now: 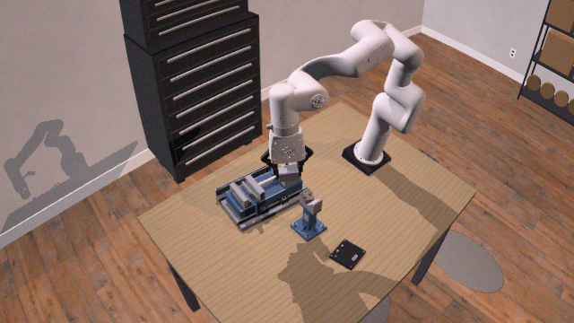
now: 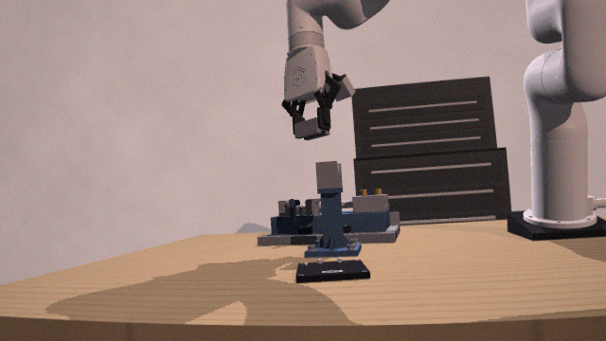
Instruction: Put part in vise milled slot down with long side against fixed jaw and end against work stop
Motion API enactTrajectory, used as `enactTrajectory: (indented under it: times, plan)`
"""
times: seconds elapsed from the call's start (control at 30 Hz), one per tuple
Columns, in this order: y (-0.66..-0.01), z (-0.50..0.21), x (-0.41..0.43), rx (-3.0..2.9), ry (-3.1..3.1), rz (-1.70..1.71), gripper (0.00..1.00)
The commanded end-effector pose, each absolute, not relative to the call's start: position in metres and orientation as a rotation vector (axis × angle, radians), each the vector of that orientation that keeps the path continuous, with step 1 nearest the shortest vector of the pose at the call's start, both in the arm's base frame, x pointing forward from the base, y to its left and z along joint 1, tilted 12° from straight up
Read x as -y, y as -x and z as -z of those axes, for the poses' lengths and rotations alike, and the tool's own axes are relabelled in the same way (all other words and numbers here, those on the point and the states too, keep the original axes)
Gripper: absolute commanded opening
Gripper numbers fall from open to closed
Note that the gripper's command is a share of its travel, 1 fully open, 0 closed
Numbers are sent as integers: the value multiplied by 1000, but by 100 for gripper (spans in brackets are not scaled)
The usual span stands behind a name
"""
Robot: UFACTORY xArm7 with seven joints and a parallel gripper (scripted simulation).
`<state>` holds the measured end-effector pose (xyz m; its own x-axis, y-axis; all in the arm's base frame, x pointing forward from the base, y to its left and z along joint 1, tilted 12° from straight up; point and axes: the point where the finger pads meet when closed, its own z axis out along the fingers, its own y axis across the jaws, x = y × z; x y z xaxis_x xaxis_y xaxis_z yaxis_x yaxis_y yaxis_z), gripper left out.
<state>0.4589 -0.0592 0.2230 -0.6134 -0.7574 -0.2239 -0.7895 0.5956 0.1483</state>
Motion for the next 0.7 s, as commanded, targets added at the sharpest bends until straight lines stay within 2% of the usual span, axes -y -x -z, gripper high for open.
enactTrajectory:
  times: [0.0, 0.67]
  plan:
    - [-466, -222, 72, -2747, 1180, -369, 0]
    - [-491, -202, 162, -3044, 322, -396, 0]
